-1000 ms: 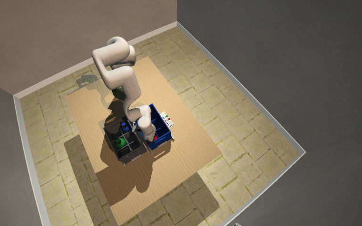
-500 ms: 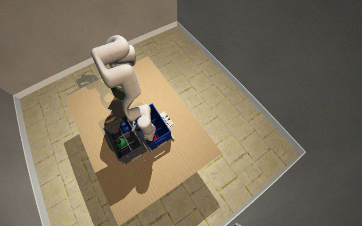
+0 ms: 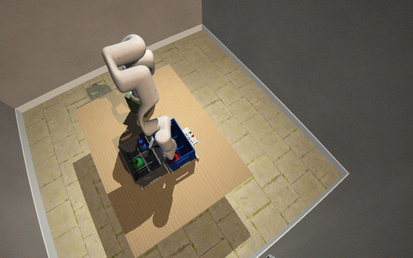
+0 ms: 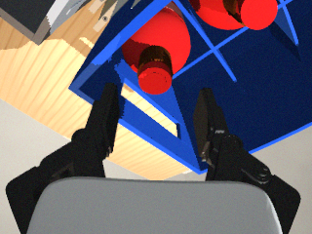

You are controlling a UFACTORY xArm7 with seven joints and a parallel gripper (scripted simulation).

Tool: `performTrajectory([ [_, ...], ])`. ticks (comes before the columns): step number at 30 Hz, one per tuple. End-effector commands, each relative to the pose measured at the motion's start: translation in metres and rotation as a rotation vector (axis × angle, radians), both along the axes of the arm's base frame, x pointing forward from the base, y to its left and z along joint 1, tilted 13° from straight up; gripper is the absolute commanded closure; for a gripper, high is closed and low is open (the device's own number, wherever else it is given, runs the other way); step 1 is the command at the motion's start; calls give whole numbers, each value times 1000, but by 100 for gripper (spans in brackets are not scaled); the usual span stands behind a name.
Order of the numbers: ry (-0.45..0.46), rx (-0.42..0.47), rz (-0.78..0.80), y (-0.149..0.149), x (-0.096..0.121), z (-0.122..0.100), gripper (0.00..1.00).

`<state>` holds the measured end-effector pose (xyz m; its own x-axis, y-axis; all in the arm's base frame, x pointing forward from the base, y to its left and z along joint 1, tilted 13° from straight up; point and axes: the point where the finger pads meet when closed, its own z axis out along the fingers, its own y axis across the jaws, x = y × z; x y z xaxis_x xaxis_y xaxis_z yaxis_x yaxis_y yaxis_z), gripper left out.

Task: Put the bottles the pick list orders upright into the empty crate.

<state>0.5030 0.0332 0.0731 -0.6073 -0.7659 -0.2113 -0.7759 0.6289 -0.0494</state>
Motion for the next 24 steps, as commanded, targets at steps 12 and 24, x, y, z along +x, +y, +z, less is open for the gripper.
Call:
performTrajectory([
  [12,-4,0,-1,-5,-5,35,35],
  [24,-4,0,-1,-6,-6,43,35],
])
